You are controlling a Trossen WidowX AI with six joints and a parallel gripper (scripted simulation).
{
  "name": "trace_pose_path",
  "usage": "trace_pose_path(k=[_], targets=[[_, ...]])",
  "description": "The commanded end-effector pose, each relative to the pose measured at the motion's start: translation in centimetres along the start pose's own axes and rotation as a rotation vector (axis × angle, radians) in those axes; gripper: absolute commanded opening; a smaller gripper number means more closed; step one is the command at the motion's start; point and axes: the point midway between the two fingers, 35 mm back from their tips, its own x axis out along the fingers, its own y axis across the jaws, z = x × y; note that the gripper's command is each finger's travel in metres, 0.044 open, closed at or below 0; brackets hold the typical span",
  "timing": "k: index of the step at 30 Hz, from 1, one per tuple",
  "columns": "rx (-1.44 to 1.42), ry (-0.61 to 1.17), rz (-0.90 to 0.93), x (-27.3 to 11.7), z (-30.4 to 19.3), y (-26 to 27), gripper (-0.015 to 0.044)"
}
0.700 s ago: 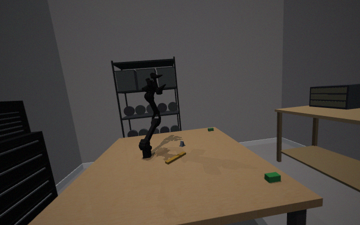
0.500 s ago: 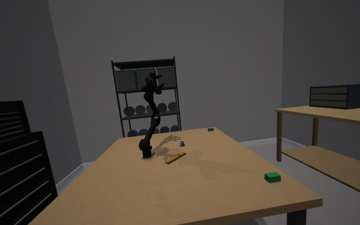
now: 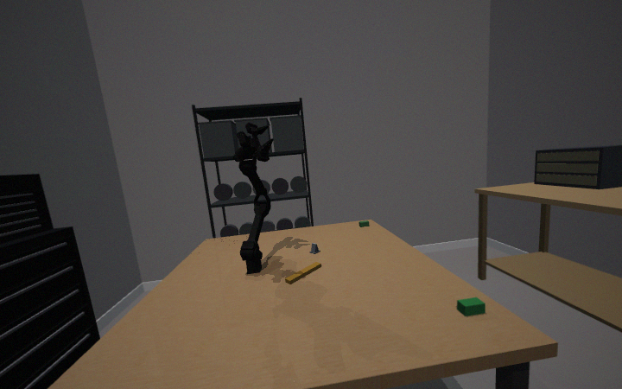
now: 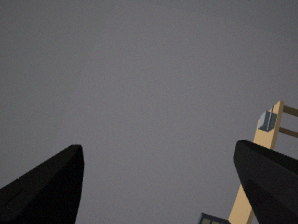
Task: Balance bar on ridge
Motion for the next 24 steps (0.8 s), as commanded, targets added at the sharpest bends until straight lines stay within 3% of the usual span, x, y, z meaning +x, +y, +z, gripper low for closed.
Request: trace_pose_path(k=[1,24], targets=[[-0.019,-0.013,0.010,0.1,1.8,-0.5,0.0315],[-0.173,-0.082,-0.070,2.6,10.9,-7.7,0.0315]])
